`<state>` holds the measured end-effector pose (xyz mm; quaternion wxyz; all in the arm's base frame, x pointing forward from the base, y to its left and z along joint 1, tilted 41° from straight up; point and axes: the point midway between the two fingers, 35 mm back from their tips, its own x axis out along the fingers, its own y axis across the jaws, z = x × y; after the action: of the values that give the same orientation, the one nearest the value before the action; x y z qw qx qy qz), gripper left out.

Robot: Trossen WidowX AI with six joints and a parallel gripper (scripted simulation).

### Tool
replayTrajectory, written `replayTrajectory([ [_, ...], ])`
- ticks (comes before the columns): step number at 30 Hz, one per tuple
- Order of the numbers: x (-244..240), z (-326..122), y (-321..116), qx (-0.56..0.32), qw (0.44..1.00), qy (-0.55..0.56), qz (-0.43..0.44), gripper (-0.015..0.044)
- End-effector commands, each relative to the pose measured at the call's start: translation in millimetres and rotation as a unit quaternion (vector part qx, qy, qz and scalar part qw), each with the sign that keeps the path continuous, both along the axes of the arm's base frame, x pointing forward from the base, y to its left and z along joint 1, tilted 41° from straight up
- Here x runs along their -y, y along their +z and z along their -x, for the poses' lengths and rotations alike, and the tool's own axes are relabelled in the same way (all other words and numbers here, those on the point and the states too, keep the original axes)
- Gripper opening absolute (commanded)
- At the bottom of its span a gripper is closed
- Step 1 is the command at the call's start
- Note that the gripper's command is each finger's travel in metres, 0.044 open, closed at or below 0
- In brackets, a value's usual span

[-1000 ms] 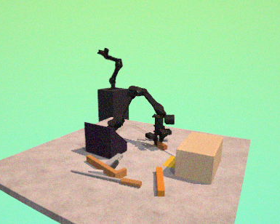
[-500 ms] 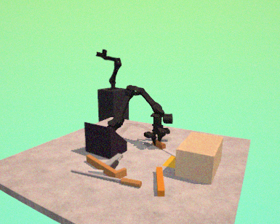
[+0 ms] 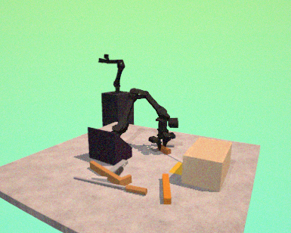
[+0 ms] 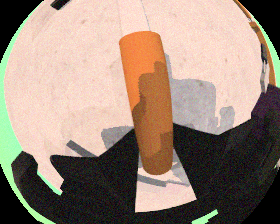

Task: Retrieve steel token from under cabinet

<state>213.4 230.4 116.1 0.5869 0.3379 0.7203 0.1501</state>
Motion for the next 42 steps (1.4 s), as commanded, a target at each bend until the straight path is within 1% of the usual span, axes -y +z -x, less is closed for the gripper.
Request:
replayTrajectory([
  [1,-0.4,2.6,1.1,-0.001,1.000,0.000,0.000,0.0000],
  [42,-7.4,44.5,16.4,-0.002,1.000,0.000,0.001,0.0000],
])
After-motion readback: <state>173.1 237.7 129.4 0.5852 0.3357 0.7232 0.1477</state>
